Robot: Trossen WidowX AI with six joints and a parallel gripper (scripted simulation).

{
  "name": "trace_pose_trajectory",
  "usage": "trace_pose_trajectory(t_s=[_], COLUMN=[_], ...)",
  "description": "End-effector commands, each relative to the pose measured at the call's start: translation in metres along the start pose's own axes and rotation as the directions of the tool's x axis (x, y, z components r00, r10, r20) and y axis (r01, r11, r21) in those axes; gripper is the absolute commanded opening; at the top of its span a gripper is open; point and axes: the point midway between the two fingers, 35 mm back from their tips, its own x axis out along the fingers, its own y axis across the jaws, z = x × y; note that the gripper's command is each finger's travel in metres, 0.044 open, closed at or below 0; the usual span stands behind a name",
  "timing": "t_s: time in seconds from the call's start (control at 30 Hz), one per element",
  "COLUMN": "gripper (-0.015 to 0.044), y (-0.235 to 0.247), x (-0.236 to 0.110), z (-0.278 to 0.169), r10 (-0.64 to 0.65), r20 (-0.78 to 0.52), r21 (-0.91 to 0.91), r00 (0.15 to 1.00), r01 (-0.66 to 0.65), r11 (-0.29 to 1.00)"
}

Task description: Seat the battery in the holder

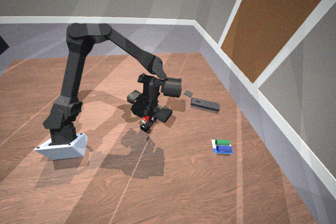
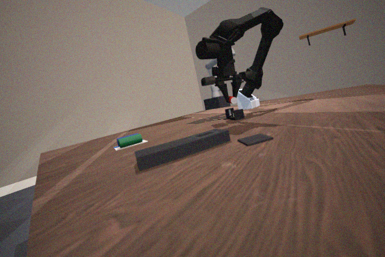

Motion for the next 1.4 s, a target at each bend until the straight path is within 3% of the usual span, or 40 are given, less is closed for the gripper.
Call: trace_pose_trajectory(t_s=[0.0,1.37], gripper=[0.0082,0.0082], y=[0.001,0.000], x=[0.016,0.037], z=[0.000,-0.013], r10=[0.003,-0.013], r20=[0.099,0.382], r21=[-0.006,-0.008], r00=[0.995,0.924], r01=[-0.002,0.017], r11=[1.000,1.000])
